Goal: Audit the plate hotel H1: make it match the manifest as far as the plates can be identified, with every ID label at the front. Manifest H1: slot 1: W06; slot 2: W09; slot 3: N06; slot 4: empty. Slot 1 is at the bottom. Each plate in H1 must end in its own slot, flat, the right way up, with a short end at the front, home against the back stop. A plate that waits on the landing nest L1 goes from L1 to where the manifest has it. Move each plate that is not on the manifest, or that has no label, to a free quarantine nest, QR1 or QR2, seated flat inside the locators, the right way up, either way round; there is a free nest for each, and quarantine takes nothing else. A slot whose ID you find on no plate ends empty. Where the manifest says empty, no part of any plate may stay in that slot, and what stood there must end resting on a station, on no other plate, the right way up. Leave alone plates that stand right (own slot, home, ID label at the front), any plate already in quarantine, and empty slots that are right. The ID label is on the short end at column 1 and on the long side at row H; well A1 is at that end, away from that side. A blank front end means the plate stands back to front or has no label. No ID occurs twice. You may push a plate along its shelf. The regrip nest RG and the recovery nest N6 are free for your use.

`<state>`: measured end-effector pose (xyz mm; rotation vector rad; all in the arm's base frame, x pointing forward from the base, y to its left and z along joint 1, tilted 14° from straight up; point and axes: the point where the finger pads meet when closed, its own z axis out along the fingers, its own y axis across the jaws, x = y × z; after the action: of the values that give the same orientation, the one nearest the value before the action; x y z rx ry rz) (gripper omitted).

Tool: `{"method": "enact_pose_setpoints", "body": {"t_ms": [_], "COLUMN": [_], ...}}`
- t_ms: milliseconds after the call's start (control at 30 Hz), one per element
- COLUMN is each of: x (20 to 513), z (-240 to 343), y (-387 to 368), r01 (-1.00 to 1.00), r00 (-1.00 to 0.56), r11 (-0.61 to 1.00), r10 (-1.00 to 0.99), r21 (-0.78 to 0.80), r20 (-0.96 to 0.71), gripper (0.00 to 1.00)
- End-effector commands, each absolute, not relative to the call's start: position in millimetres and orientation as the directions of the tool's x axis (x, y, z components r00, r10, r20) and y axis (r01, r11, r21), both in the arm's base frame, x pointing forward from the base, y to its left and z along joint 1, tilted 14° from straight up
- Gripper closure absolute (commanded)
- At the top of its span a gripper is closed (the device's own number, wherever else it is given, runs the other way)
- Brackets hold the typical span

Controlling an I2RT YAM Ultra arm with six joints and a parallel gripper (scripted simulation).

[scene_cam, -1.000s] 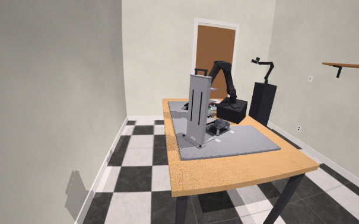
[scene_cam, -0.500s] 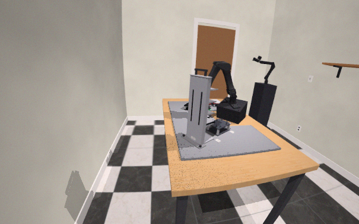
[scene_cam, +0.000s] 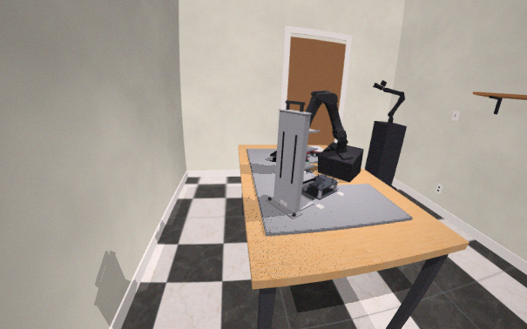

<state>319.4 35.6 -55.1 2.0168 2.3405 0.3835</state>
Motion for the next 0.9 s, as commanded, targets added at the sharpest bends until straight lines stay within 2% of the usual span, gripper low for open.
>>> {"method": "enact_pose_setpoints", "body": {"t_ms": [0,300,333,867], "x": [313,320,320,321], "z": [-60,-59,-59,-47], "y": [35,35,35,31], "r01": [0.972,0.970,0.970,0.968], "r00": [-0.158,-0.158,-0.158,-0.158], "r11": [0.132,0.129,0.129,0.129], "r10": [0.979,0.979,0.979,0.980], "r21": [0.197,0.208,0.208,0.217], "r20": [0.126,0.129,0.129,0.121], "gripper": [0.14,0.14,0.00,0.00]}}
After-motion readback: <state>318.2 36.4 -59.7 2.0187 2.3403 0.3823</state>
